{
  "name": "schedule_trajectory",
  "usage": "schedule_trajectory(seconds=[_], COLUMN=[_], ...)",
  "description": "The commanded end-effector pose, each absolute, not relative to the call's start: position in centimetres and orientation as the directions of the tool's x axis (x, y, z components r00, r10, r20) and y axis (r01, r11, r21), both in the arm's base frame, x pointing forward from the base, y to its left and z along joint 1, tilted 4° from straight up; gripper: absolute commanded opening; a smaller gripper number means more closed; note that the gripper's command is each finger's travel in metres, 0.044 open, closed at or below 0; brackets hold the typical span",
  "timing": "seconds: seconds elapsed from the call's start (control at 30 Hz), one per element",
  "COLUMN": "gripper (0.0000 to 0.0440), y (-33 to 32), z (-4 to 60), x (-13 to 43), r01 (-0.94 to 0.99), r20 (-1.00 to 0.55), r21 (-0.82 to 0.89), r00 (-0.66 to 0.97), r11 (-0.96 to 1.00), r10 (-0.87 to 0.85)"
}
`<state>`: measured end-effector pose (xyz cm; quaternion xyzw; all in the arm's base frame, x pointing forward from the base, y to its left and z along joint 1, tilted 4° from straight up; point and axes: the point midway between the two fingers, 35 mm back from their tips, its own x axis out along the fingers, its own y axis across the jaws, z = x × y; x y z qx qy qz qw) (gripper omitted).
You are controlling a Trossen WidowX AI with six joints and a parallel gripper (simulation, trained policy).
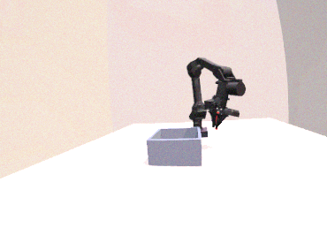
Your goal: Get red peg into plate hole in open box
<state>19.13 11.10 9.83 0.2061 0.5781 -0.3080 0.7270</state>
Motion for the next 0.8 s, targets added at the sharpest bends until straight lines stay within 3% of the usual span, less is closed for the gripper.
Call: schedule_trajectory(seconds=[0.0,0.77], gripper=[0.0000,0.0000], y=[10.4,2.8], z=[11.1,13.9], x=[19.9,27.1], r01=[0.709,0.847], r20=[-0.961,-0.919], r21=[-0.038,0.044], r00=[0.166,0.242], r11=[0.704,0.530], r10=[-0.220,-0.312])
